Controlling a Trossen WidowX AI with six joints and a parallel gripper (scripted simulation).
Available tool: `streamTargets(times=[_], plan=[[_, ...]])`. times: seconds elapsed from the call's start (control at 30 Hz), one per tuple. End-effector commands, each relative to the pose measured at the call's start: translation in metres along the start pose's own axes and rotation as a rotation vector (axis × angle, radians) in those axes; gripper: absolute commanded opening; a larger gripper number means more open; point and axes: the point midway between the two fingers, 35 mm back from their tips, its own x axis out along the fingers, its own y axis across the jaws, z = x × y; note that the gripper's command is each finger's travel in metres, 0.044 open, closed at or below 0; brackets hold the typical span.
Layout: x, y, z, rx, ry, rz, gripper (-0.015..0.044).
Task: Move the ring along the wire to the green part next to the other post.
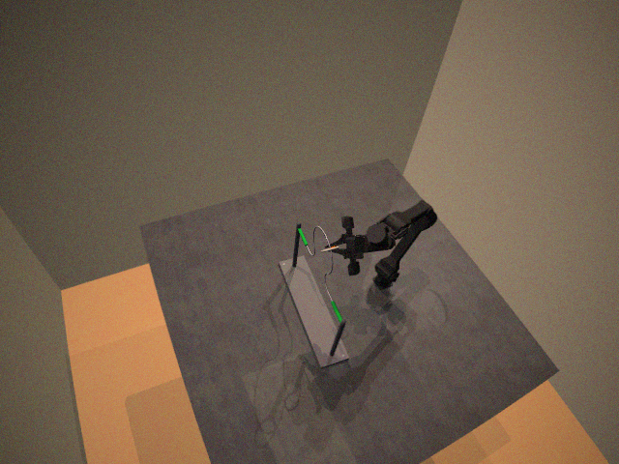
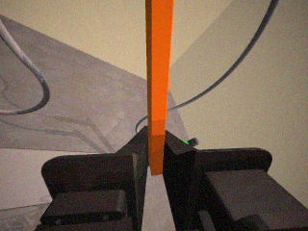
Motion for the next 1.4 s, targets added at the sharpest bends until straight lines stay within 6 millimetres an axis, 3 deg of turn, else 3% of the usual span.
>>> streamTargets(times=[0.0,1.37], plan=[[0.0,-0.003,0.0,-0.036,-0.007,-0.027,-0.015],[-0.001,-0.023,0.006,-0.475,-0.071,-0.321,-0.015]])
